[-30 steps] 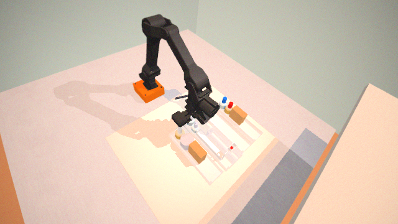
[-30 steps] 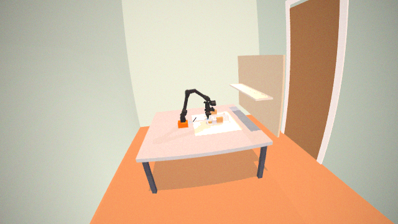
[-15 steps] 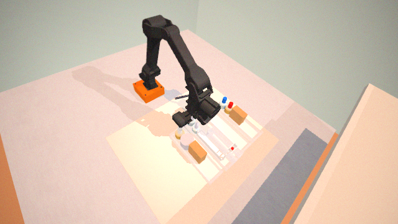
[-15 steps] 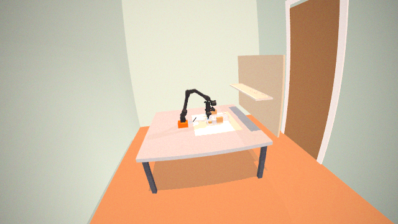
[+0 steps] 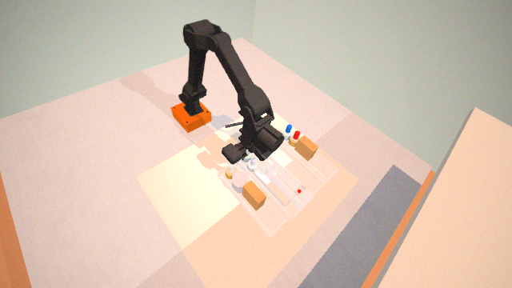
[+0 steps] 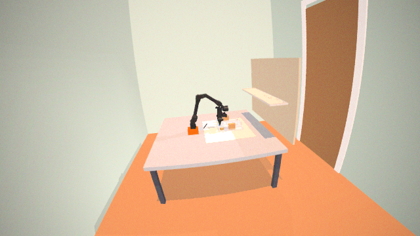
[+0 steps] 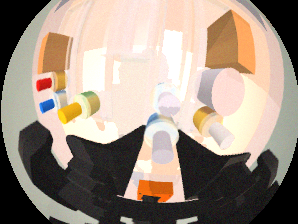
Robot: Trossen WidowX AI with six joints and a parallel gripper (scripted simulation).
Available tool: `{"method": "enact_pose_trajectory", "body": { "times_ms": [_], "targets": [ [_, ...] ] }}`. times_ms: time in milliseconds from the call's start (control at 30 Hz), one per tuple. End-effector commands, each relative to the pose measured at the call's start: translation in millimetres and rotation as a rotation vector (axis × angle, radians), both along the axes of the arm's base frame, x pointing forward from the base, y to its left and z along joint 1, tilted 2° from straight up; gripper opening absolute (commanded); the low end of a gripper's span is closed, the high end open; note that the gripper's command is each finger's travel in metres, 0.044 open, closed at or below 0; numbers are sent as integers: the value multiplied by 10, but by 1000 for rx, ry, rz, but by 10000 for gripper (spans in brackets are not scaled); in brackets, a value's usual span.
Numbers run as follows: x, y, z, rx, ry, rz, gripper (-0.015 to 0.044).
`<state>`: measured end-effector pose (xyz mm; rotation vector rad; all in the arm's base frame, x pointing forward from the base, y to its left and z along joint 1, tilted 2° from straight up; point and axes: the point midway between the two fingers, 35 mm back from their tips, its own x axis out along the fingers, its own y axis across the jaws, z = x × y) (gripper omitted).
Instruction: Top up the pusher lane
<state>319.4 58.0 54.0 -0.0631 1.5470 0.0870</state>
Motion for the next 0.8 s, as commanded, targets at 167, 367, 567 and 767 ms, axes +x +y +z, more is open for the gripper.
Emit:
{"method": "enact_pose_trajectory", "body": {
  "times_ms": [167, 367, 567, 767],
  "targets": [
    [91, 11, 44, 3, -34, 5, 0],
    [93, 11, 36, 3, -34, 5, 0],
    [102, 12, 33, 3, -34, 5, 0],
    [110, 13, 34, 3, -34, 5, 0]
  ]
}}
